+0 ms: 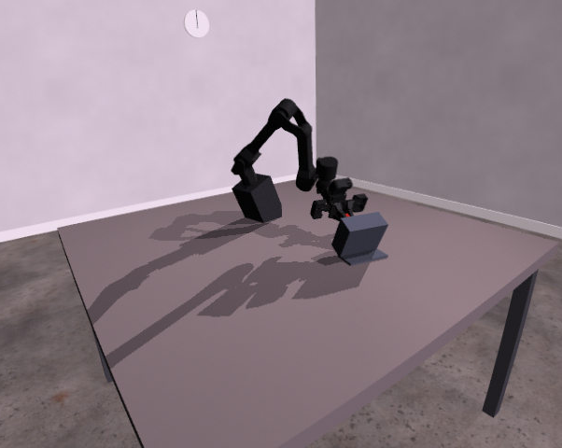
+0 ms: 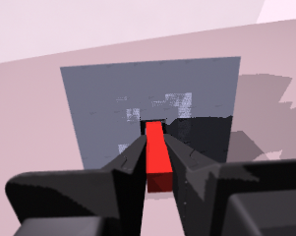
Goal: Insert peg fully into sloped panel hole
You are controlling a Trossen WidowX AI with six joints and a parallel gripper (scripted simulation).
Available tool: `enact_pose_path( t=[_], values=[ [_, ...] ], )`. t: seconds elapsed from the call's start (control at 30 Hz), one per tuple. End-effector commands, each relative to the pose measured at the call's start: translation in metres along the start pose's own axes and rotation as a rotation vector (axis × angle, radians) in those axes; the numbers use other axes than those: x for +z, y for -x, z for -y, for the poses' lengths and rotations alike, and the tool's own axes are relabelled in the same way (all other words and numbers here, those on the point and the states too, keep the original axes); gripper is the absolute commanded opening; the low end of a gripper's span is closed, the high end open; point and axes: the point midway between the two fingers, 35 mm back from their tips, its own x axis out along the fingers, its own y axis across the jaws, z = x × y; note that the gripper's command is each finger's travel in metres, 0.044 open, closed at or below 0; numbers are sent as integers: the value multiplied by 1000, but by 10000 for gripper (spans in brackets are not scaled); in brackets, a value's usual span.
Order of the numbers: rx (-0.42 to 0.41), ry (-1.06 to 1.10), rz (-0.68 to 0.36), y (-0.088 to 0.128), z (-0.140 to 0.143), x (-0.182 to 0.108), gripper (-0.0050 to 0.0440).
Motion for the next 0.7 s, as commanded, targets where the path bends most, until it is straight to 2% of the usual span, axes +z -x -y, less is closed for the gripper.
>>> enact_pose_path(
  t=[0.0, 0.67],
  values=[
    [4, -9, 12, -2, -1, 6, 0],
    [-1, -13, 14, -3, 0, 7, 0]
  ],
)
